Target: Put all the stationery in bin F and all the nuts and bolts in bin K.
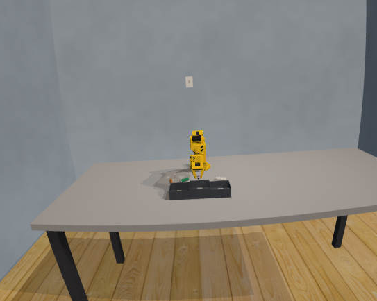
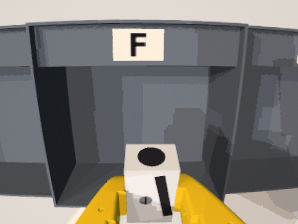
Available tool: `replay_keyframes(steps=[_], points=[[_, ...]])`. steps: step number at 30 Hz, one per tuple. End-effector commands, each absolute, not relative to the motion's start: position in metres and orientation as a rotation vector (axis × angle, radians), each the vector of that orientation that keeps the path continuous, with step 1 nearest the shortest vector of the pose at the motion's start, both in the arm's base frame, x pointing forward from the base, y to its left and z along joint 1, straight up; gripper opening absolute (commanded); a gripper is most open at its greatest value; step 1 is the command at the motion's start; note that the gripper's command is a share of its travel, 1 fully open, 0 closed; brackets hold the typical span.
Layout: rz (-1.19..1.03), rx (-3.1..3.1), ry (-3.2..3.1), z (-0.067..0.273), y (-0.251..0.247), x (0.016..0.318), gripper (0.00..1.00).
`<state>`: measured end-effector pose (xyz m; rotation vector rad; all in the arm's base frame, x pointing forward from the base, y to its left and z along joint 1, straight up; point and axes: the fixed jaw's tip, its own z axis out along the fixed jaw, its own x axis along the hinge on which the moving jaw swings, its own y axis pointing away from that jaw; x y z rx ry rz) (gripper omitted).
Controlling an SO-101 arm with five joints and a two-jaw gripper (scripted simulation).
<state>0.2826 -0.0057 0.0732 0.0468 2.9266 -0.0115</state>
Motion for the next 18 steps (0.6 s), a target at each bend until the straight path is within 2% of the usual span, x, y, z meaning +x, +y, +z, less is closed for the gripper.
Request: replay_keyframes(steps=[1,4,5,18], points=[[-0.010,0.047,2.867,0.087,-0.004,0.287,0.00],[-0.010,0.047,2.867,0.087,-0.004,0.287,0.00],[-0.005,0.049,2.825,0.097,-0.001,0.290,0.00],[-0.005,0.049,2.825,0.097,-0.001,0.290,0.00]])
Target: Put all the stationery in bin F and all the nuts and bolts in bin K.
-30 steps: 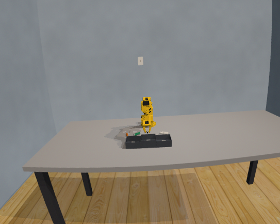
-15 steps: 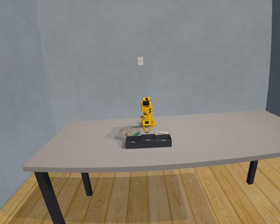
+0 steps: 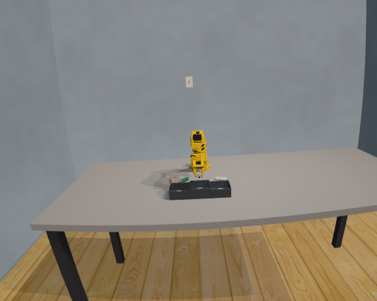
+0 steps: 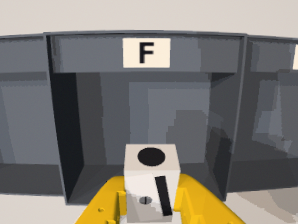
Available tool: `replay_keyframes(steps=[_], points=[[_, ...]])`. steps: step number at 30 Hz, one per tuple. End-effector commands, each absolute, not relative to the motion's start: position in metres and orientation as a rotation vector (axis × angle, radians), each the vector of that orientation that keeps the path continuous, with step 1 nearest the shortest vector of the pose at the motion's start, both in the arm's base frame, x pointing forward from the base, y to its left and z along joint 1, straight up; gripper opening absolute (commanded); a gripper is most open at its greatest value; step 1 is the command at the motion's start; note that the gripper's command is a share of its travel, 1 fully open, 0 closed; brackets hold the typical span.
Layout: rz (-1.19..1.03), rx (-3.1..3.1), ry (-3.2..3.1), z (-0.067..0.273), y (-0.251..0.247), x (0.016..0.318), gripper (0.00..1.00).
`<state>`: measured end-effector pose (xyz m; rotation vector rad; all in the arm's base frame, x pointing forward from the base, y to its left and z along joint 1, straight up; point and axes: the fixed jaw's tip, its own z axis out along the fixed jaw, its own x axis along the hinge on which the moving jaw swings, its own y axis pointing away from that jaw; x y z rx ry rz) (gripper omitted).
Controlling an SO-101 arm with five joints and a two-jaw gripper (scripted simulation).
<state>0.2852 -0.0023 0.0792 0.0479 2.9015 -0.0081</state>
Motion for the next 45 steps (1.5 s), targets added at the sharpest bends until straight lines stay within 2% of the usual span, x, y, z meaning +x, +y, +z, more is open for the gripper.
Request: replay_keyframes(steps=[1,45], points=[[-0.005,0.049,2.825,0.097,-0.001,0.290,0.00],[-0.005,0.049,2.825,0.071,-0.001,0.293,0.00]])
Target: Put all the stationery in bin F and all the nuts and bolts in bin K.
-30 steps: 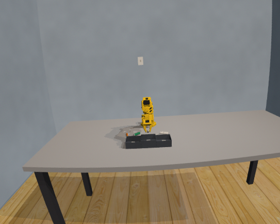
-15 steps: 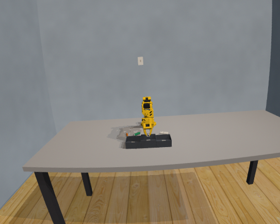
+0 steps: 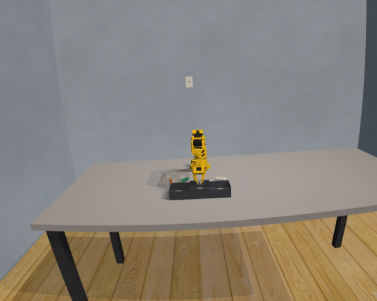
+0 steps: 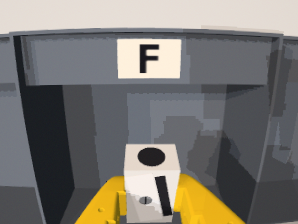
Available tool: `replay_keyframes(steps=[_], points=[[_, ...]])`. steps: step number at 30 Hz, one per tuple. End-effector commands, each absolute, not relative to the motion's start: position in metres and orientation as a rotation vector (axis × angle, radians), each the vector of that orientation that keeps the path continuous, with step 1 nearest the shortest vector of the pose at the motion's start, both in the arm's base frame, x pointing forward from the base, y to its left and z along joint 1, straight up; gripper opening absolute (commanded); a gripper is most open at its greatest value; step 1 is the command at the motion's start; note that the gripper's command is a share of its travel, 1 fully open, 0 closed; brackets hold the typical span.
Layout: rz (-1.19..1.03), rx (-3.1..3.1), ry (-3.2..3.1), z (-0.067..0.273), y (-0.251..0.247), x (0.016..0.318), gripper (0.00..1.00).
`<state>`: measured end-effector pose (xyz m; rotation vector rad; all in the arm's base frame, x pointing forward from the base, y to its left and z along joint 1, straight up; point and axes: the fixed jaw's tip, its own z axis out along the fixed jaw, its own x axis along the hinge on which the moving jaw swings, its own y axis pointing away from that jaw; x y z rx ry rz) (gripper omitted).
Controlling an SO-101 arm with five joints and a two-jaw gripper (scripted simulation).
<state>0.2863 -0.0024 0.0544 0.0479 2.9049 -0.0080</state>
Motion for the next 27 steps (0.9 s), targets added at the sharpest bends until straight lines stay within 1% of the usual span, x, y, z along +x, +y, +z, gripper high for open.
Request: replay_keyframes(steps=[1,18,27], points=[[-0.005,0.049,2.825,0.070,-0.001,0.293,0.00],[-0.005,0.049,2.825,0.051,-0.001,0.294,0.00],[-0.005,0.050,2.808,0.053,-0.001,0.293,0.00]])
